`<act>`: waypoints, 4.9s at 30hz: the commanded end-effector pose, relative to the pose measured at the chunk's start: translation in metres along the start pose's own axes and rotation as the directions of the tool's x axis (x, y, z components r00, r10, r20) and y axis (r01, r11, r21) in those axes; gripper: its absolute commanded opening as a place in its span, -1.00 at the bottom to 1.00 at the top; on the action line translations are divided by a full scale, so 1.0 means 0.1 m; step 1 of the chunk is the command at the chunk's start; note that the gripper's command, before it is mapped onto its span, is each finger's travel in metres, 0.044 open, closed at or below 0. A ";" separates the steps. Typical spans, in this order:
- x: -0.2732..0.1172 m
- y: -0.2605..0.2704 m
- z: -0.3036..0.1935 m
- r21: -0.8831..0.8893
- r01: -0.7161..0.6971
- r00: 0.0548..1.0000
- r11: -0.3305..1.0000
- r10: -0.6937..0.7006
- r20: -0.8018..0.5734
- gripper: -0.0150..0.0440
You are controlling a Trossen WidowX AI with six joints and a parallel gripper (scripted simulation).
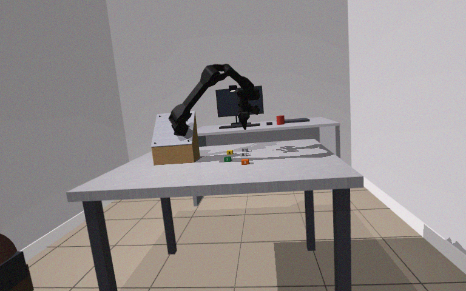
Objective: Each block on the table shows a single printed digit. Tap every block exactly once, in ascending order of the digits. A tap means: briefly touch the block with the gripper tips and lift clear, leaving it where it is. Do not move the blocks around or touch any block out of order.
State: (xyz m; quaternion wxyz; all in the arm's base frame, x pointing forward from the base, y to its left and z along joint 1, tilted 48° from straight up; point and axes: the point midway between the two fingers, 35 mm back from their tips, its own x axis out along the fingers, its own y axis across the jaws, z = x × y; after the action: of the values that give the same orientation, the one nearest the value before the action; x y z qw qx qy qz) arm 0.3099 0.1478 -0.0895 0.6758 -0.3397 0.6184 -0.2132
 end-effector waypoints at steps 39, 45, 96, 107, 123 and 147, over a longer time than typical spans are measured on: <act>0.90 -2.91 -0.04 0.037 0.034 0.999 0.999 -0.034 -0.005 -0.42; 1.00 -2.91 -0.04 0.037 0.035 0.999 0.999 -0.035 -0.006 -0.42; 0.05 -0.04 -1.02 0.034 0.015 1.000 0.999 -0.014 -0.007 -0.42; 0.86 -0.06 -1.03 0.035 0.019 1.000 0.999 -0.019 -0.007 -0.42; 1.05 -0.07 -1.03 0.035 0.020 1.000 0.999 -0.019 -0.007 -0.42; 0.19 -0.03 -1.01 0.034 0.013 1.000 0.999 -0.013 -0.007 -0.42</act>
State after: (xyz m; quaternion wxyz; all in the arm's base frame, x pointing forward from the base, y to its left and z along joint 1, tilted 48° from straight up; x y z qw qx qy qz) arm 0.2153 0.0791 -0.1252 0.6640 -0.3374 0.6227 -0.2398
